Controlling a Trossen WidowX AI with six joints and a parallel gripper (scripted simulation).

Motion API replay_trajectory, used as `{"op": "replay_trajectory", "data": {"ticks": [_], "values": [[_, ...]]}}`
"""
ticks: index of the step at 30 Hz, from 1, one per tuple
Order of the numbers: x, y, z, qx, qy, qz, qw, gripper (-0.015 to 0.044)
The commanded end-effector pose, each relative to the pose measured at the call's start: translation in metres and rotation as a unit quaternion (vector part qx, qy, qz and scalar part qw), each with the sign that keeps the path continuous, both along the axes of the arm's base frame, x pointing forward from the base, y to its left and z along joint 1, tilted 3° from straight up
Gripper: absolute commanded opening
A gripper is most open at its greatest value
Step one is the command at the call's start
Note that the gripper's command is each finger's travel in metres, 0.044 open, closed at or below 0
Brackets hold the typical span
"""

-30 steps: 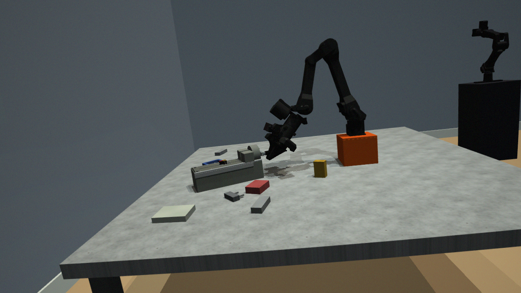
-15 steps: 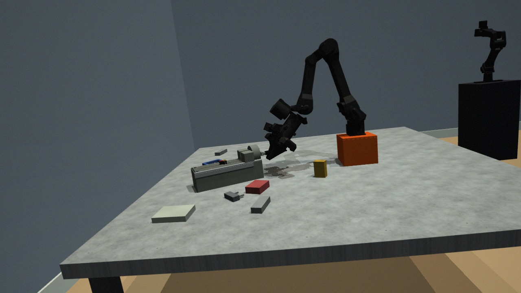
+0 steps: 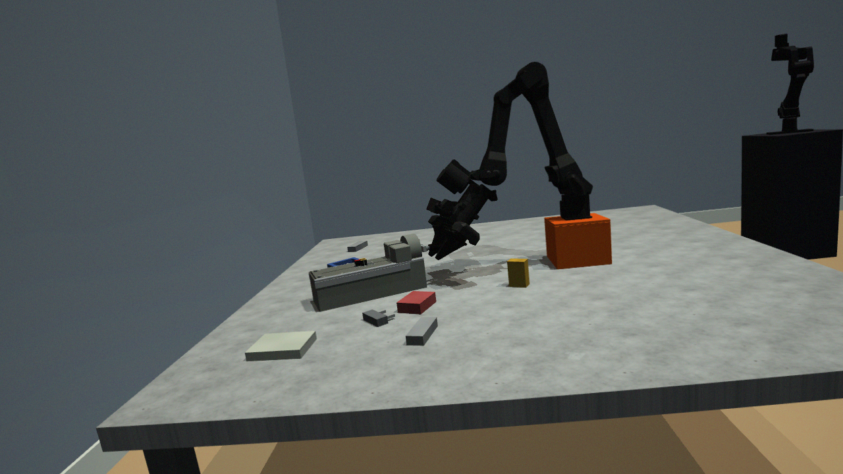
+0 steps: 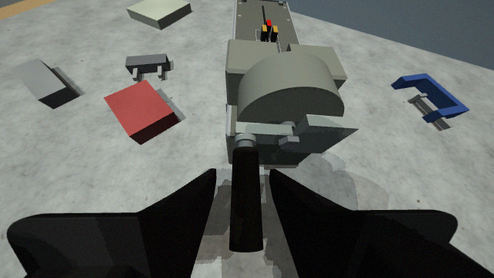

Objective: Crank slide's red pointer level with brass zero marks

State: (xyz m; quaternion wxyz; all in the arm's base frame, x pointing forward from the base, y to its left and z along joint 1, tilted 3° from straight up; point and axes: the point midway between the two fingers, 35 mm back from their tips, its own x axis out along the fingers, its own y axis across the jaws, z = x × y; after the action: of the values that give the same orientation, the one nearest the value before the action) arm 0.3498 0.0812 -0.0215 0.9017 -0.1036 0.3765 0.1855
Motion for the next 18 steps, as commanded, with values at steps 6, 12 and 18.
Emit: {"op": "replay_trajectory", "data": {"ticks": [6, 12, 18], "values": [[0.000, 0.000, 0.000, 0.000, 0.000, 0.000, 1.000, 0.0440], [0.001, 0.001, 0.015, 0.000, 0.000, 0.000, 1.000, 0.0440], [0.002, 0.002, 0.035, 0.000, 0.000, 0.000, 1.000, 0.0440]]}}
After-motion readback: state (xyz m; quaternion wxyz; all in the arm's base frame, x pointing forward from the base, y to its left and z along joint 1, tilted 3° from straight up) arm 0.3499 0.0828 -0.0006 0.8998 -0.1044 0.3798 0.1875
